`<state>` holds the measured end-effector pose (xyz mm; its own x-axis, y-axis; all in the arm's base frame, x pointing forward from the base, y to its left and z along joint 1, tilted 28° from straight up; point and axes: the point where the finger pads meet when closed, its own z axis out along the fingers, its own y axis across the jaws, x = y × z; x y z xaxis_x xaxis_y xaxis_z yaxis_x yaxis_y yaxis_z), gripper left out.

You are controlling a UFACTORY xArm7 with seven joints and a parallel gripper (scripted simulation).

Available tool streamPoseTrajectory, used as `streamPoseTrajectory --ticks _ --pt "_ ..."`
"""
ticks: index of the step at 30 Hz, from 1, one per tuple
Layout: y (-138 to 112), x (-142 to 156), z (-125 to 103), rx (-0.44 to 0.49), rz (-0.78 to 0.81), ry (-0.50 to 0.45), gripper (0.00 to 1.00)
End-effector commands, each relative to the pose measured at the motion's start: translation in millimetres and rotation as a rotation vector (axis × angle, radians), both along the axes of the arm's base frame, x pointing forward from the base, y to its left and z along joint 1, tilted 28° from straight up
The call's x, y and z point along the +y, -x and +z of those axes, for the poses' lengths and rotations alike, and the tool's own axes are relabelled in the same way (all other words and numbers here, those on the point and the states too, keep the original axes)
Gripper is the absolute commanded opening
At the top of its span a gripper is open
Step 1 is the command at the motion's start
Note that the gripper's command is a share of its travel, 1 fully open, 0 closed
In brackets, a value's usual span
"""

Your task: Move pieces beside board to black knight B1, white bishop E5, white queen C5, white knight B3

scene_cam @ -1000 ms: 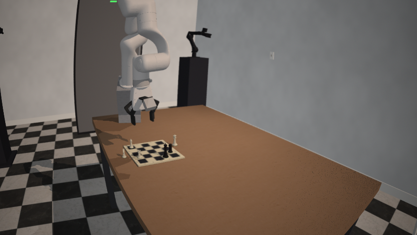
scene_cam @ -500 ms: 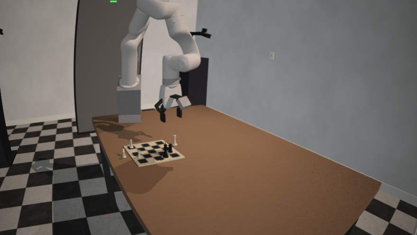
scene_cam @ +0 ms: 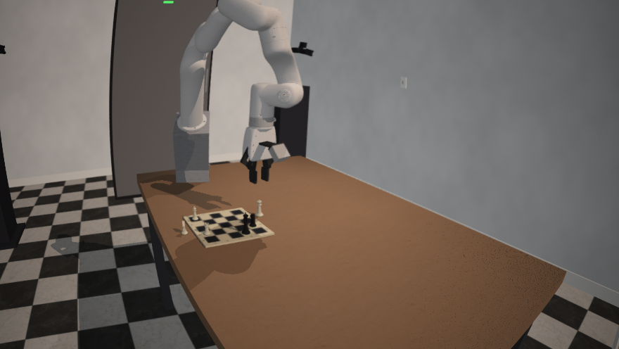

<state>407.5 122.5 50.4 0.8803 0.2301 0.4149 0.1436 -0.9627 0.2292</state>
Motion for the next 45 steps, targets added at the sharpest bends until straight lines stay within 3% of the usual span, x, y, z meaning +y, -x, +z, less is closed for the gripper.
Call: streamPoseTrajectory --ticks 1,45 --pt "-0.2 1.3 0.4 -0.002 0.002 0.000 0.42" --pt "-4.5 0.0 -7.9 -0.002 0.002 0.000 0.42"
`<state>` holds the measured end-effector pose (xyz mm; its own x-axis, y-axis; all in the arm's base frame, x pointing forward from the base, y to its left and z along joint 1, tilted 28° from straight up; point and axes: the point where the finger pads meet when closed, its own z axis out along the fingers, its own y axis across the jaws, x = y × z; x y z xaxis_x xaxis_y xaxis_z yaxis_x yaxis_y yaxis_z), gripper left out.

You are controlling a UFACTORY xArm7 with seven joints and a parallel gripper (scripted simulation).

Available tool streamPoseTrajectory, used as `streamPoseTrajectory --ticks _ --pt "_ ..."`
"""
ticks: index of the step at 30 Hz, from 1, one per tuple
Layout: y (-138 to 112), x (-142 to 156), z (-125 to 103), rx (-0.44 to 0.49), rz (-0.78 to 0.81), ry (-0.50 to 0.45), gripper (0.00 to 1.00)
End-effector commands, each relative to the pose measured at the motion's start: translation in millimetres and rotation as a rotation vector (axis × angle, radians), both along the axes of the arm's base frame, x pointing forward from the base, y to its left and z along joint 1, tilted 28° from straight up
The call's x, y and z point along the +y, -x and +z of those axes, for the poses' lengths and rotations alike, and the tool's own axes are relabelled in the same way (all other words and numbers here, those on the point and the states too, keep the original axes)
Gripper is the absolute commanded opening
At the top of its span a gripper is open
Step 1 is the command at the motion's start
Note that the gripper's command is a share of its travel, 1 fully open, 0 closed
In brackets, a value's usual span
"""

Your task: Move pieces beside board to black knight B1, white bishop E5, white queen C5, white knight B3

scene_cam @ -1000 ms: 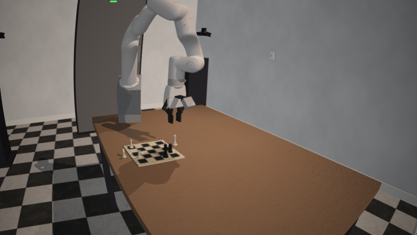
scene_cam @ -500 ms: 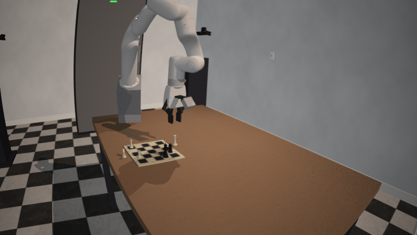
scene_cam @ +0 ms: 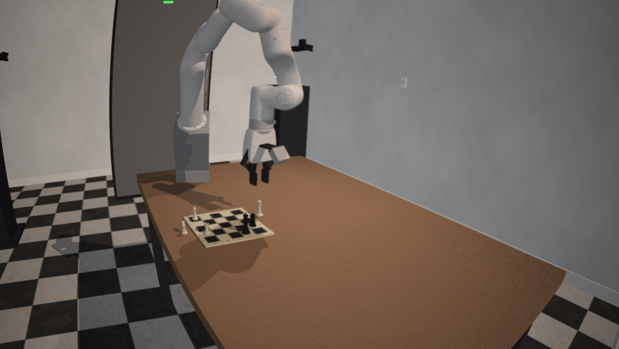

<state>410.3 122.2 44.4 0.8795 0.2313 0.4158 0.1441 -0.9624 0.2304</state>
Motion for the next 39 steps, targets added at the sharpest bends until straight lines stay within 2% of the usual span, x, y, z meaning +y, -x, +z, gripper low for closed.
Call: streamPoseTrajectory --ticks 1,24,39 --pt "-2 0 -3 -0.001 0.001 -0.001 0.42" --pt "-17 -4 -31 -0.001 0.001 -0.001 0.42" --pt "-22 -6 -41 -0.001 0.001 -0.001 0.42"
